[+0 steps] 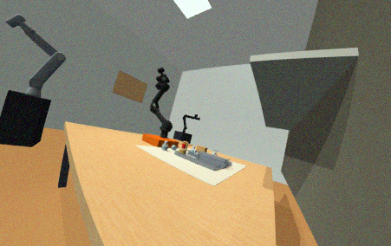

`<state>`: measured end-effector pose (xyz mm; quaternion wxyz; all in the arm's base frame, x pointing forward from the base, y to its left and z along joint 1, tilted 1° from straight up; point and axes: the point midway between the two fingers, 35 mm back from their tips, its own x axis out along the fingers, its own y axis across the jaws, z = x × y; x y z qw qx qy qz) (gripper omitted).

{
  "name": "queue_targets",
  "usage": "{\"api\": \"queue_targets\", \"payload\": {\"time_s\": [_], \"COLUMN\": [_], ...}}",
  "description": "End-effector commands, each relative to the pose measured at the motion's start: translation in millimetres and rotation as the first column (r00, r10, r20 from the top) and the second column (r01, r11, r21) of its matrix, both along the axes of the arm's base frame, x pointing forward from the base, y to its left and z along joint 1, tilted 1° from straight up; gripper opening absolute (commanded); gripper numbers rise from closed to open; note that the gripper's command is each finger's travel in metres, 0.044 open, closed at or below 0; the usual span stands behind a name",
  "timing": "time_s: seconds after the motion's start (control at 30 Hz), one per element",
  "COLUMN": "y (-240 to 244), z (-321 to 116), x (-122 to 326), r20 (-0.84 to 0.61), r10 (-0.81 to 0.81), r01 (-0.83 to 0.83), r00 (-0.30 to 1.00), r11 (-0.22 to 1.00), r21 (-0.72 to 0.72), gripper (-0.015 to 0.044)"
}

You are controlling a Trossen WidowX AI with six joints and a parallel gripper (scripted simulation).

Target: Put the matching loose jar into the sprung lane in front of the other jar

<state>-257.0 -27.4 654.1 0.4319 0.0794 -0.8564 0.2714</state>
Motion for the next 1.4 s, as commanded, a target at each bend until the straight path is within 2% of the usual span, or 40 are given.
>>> {"api": "queue_targets", "payload": {"time_s": [0.0, 0.17, 0.37, 0.6, 0.77, 1.07, 1.27, 1.37], "y": [0.9, 23.0, 46.1, 60.6, 61.5, 40.5, 8.5, -5.4], "z": [1.3, 29.8, 48.8, 41.2, 20.2, -55.9, -128.1, -159.4], "x": [2.4, 69.7, 169.8, 284.2, 366.8, 501.2, 566.5, 586.3], "r20": [-0.008, -0.215, -0.470, -0.688, -0.807, -0.878, -0.811, -0.756], "r10": [-0.003, -0.081, -0.197, -0.326, -0.400, -0.477, -0.467, -0.457], "r01": [0.003, 0.079, 0.187, 0.294, 0.341, 0.348, 0.292, 0.259], "r00": [1.000, 0.973, 0.860, 0.648, 0.434, -0.036, -0.354, -0.469], "r11": [1.000, 0.997, 0.980, 0.941, 0.902, 0.818, 0.768, 0.747], "r21": [0.000, -0.017, -0.068, -0.169, -0.263, -0.458, -0.569, -0.612], "gripper": [0.0426, 0.0440, 0.0440, 0.0440, 0.0440, 0.0440, 0.0440, 0.0440]}}
